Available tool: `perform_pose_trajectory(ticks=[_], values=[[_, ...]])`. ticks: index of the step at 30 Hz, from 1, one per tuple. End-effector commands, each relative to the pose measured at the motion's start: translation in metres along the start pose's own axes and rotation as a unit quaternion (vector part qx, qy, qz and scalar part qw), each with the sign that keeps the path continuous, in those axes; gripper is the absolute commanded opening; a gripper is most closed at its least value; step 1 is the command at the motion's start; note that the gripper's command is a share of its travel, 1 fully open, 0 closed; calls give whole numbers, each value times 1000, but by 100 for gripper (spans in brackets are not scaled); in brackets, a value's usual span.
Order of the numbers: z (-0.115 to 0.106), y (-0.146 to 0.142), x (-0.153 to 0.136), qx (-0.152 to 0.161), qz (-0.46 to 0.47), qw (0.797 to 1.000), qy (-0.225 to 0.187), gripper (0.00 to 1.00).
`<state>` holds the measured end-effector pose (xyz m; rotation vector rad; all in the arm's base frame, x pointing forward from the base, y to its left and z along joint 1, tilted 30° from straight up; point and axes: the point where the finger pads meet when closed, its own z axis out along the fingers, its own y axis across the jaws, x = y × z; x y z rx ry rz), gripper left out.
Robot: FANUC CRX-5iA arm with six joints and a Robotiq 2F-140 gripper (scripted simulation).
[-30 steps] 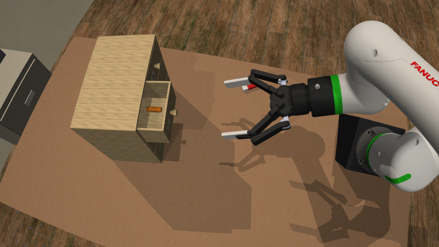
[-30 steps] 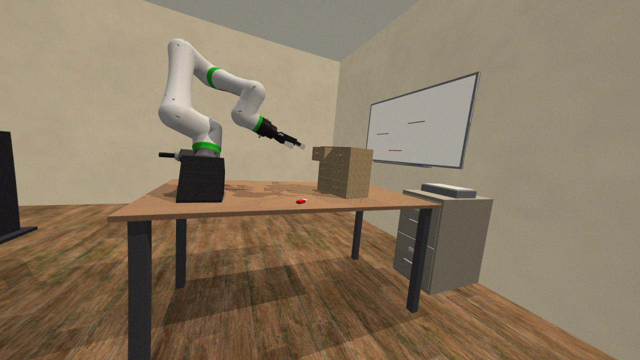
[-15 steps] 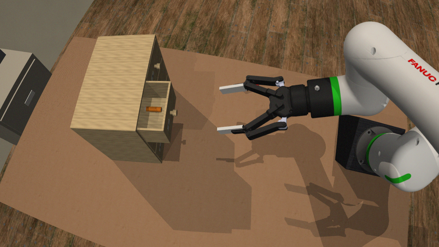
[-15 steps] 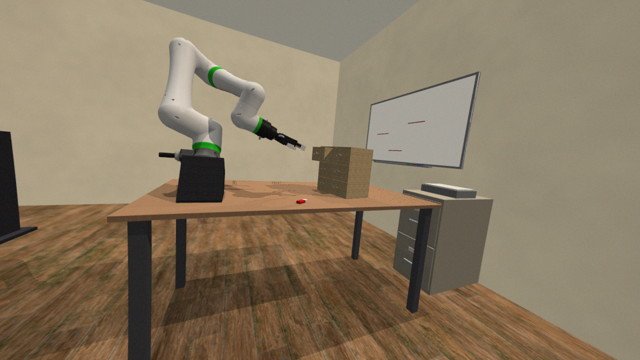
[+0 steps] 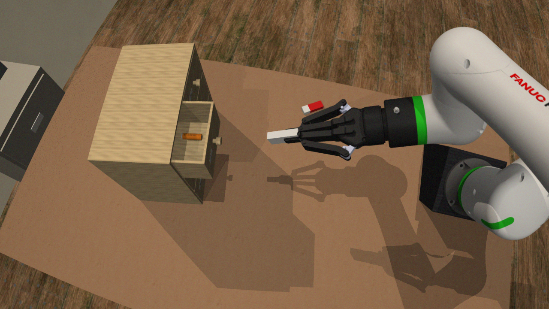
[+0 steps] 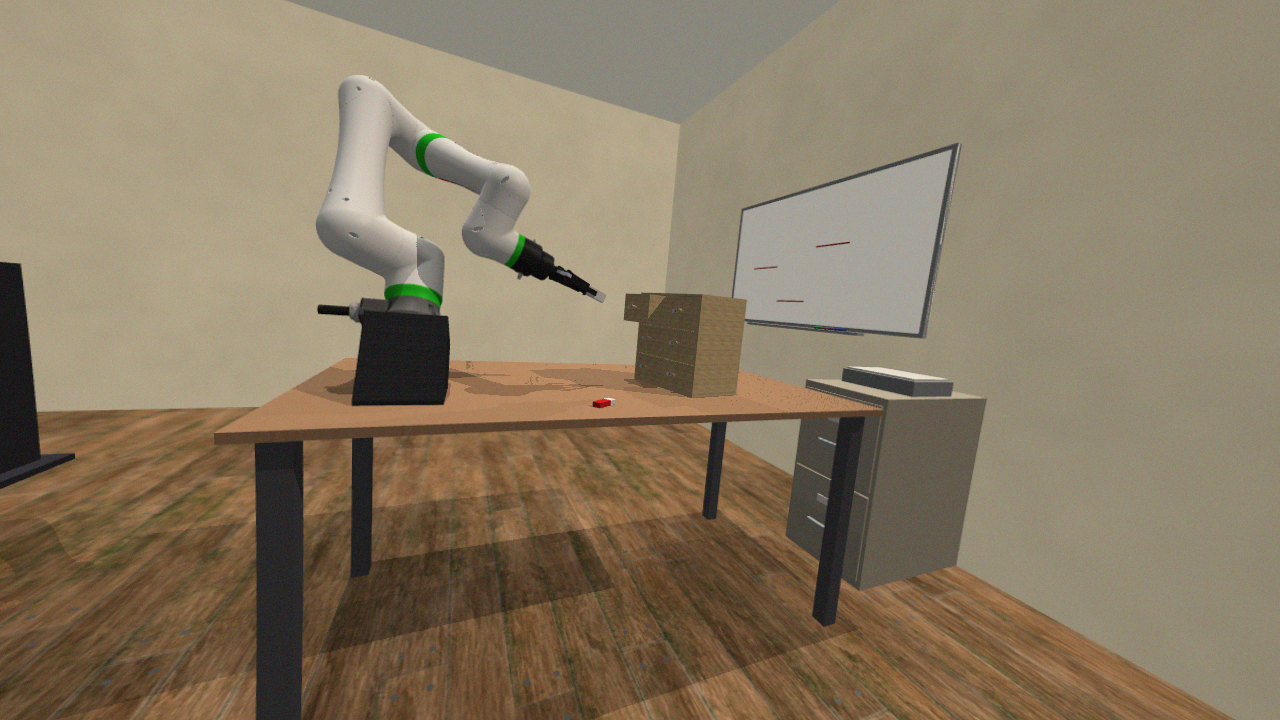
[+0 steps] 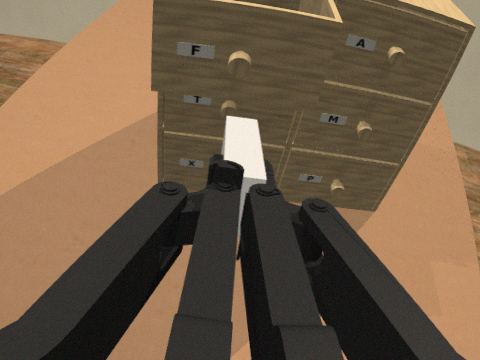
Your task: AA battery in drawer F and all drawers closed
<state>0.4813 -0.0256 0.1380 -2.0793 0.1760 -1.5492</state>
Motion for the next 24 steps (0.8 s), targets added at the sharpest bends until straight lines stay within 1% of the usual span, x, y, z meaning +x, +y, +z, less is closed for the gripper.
perform_pose_trajectory(ticks=[1,7,11,16,18,24], values=[[0,0,0,0,0,1000,0,0],[1,0,0,0,0,1000,0,0],[6,0,1,0,0,1000,0,0],[19,0,1,0,0,1000,0,0],[19,0,1,0,0,1000,0,0],[39,0,2,0,0,1000,0,0]])
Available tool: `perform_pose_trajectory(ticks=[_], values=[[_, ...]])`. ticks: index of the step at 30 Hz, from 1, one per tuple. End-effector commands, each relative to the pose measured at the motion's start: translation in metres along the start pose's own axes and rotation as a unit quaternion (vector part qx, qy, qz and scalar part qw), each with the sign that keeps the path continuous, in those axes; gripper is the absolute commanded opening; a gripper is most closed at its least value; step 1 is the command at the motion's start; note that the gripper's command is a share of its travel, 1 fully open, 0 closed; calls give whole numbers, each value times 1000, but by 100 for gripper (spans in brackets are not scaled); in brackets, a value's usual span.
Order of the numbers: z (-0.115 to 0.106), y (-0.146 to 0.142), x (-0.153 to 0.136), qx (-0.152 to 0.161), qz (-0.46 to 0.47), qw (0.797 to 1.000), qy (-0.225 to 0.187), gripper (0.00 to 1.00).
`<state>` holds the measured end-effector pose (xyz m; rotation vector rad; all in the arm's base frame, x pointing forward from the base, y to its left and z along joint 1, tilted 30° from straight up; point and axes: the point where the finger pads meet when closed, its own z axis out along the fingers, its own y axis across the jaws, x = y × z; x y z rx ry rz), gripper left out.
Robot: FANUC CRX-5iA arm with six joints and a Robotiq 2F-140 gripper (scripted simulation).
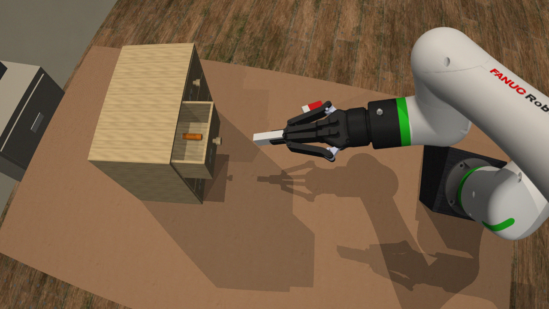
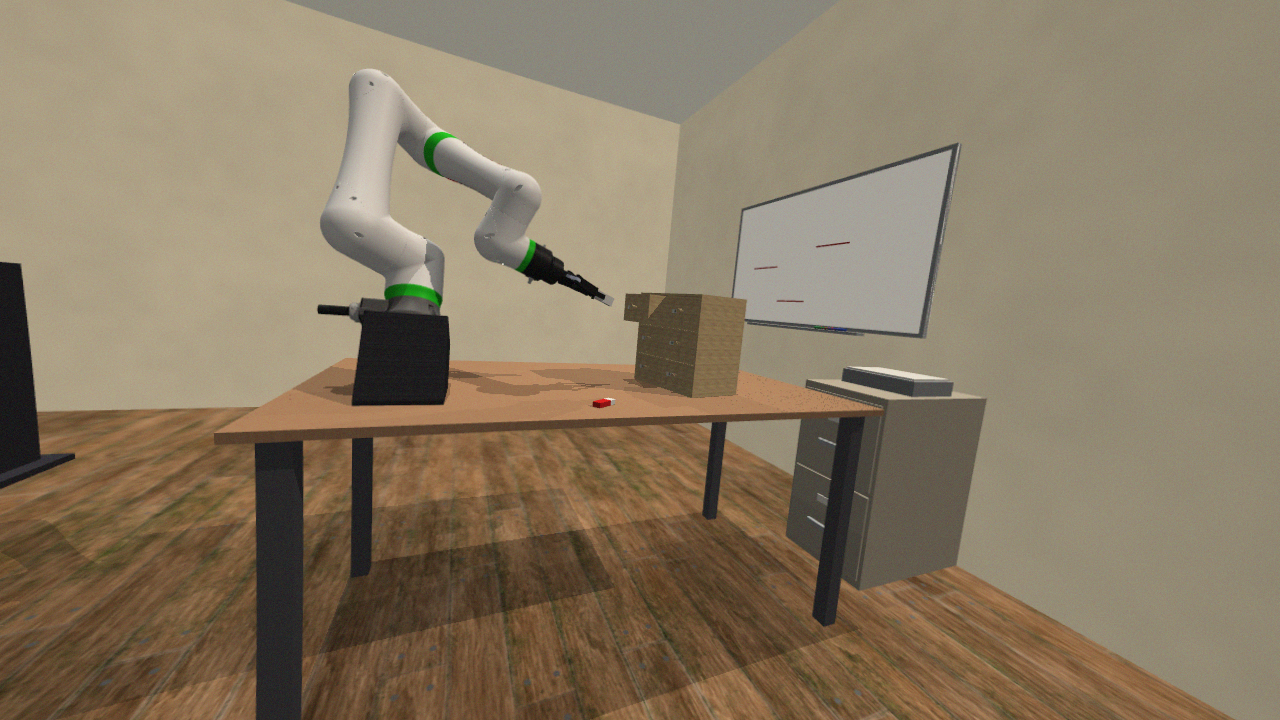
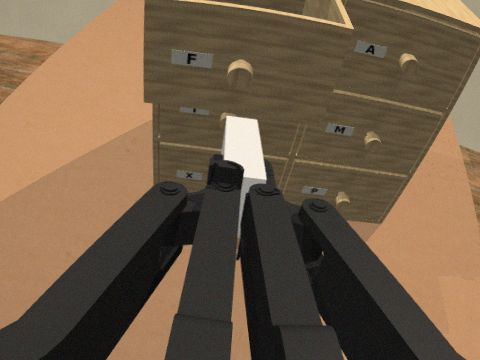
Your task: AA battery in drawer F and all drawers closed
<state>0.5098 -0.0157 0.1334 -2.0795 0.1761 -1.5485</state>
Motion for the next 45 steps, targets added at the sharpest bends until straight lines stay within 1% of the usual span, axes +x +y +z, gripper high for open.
perform_pose_trajectory(ticks=[1,8,14,45], values=[[12,0,1,0,0,1000,0,0],[32,0,2,0,0,1000,0,0],[37,0,2,0,0,1000,0,0],[38,0,2,0,0,1000,0,0]])
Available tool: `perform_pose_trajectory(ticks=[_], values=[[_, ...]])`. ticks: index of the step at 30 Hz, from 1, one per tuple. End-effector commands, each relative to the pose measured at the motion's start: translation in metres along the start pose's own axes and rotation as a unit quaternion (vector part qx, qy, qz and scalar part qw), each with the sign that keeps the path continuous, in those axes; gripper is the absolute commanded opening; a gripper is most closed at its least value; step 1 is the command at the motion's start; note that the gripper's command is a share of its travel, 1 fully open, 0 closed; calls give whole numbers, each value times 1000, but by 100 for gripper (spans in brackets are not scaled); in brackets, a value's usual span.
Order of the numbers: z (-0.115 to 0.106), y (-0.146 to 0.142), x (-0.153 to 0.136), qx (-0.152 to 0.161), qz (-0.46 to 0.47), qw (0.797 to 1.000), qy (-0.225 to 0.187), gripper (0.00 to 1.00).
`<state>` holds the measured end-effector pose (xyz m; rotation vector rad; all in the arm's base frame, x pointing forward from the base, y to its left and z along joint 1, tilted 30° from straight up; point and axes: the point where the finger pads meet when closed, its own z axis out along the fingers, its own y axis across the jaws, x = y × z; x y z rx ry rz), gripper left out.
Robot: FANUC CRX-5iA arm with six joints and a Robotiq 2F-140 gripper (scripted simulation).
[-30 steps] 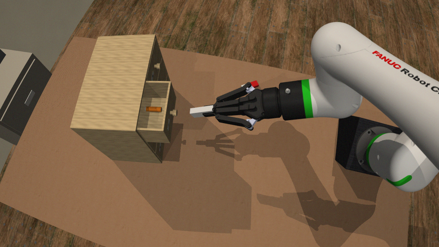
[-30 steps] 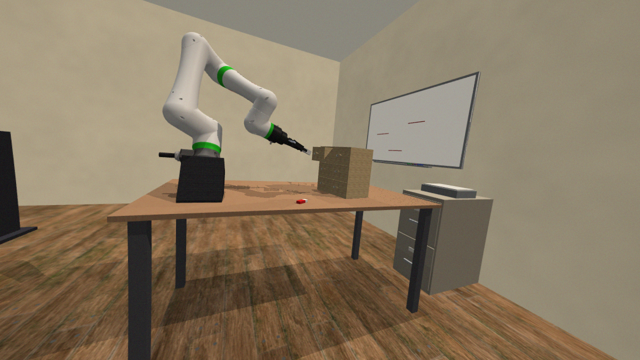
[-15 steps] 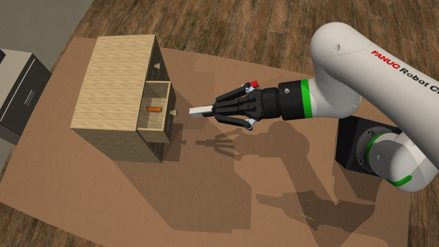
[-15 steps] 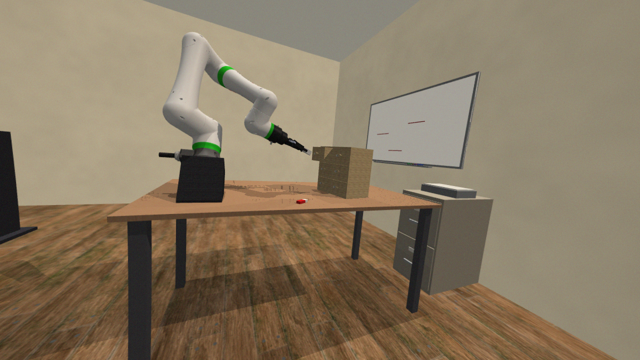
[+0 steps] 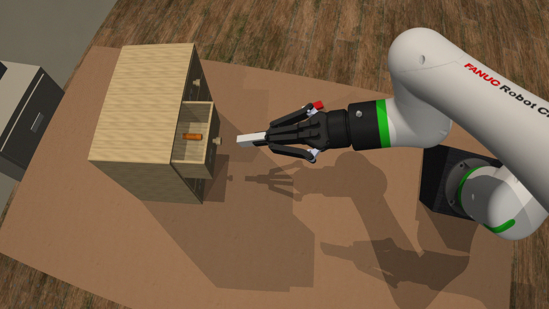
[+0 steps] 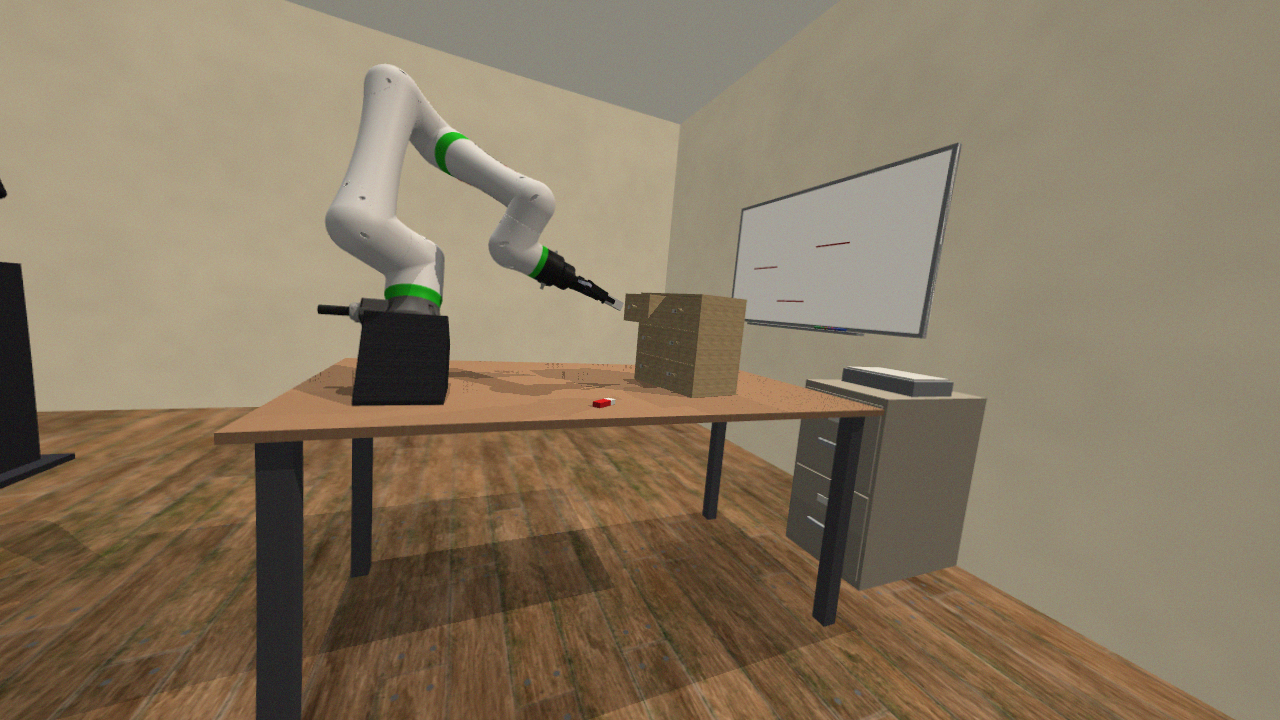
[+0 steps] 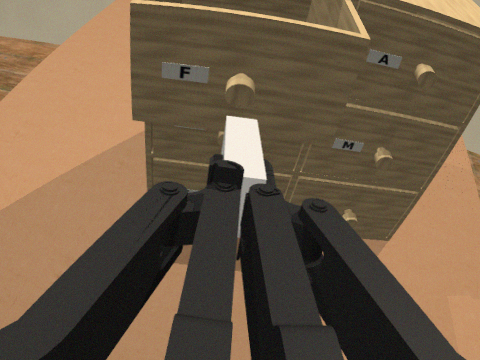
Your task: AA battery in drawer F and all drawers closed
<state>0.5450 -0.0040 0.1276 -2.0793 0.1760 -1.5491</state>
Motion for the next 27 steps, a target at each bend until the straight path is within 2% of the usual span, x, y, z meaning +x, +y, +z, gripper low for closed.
perform_pose_trajectory(ticks=[1,27], values=[[0,0,0,0,0,1000,0,0],[12,0,5,0,0,1000,0,0]])
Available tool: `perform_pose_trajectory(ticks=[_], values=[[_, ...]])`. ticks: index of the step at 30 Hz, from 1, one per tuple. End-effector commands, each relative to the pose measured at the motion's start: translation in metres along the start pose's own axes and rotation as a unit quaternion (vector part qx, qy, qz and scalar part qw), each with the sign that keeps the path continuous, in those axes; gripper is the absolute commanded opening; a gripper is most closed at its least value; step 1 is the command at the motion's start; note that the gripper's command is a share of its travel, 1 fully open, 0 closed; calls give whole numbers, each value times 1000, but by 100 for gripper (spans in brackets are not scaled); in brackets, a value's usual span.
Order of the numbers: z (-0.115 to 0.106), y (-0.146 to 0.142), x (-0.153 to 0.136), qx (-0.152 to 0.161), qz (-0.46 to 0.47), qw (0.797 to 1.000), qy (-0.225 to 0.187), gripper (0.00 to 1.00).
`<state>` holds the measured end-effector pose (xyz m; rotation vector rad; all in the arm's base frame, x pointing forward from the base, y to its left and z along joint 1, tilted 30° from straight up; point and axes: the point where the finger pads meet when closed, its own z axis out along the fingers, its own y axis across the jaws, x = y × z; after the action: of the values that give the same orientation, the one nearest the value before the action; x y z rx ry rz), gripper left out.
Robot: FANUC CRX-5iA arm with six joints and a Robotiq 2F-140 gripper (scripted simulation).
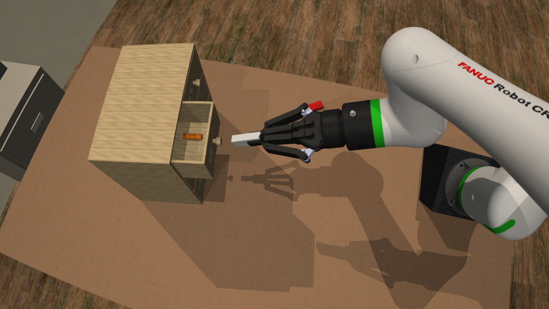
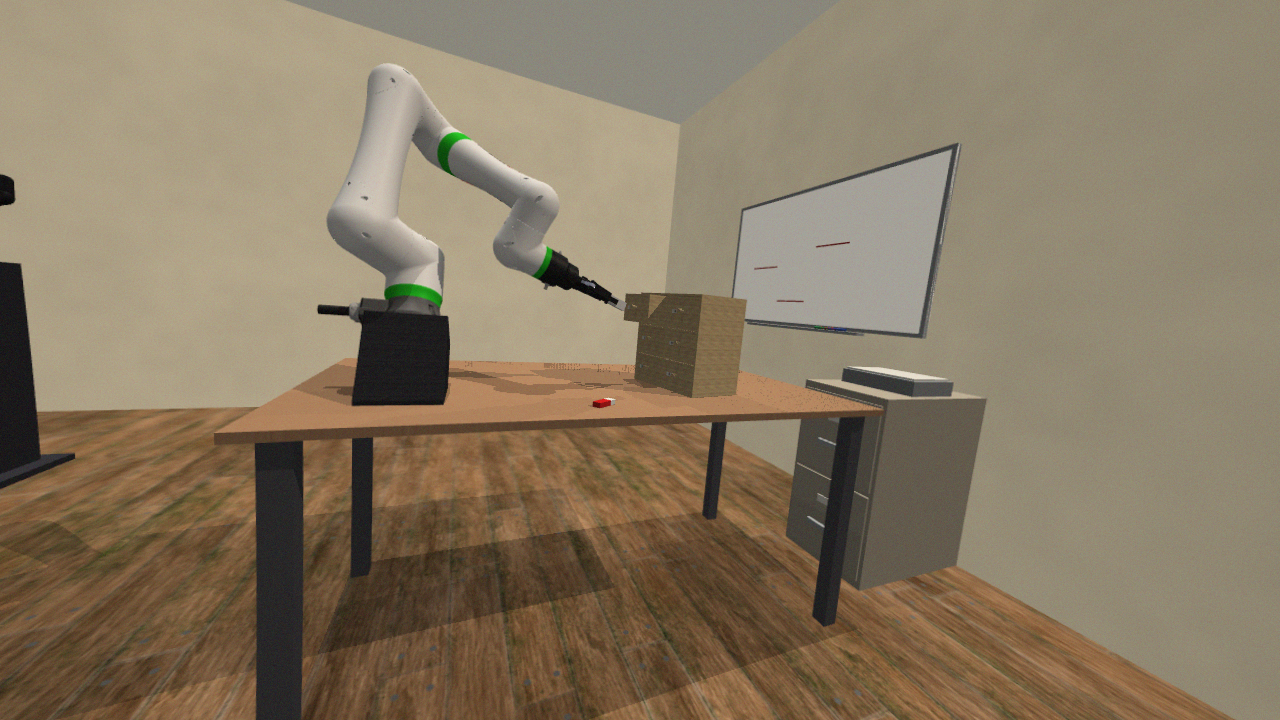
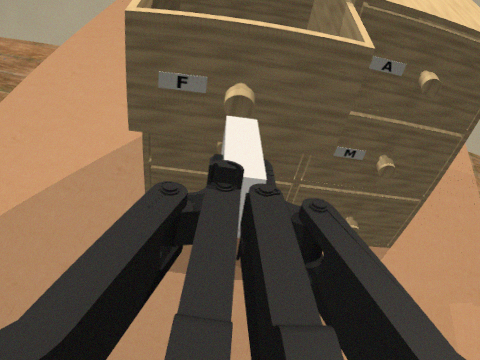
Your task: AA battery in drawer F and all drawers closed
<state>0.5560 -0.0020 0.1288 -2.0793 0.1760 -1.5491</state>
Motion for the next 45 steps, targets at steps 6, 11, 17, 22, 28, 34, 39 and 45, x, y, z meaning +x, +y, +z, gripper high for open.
perform_pose_trajectory(ticks=[6,11,17,22,28,34,39,45], values=[[8,0,3,0,0,1000,0,0],[13,0,5,0,0,1000,0,0],[22,0,8,0,0,1000,0,0],[31,0,12,0,0,1000,0,0],[38,0,14,0,0,1000,0,0],[49,0,18,0,0,1000,0,0],[58,0,21,0,0,1000,0,0],[65,0,24,0,0,1000,0,0]])
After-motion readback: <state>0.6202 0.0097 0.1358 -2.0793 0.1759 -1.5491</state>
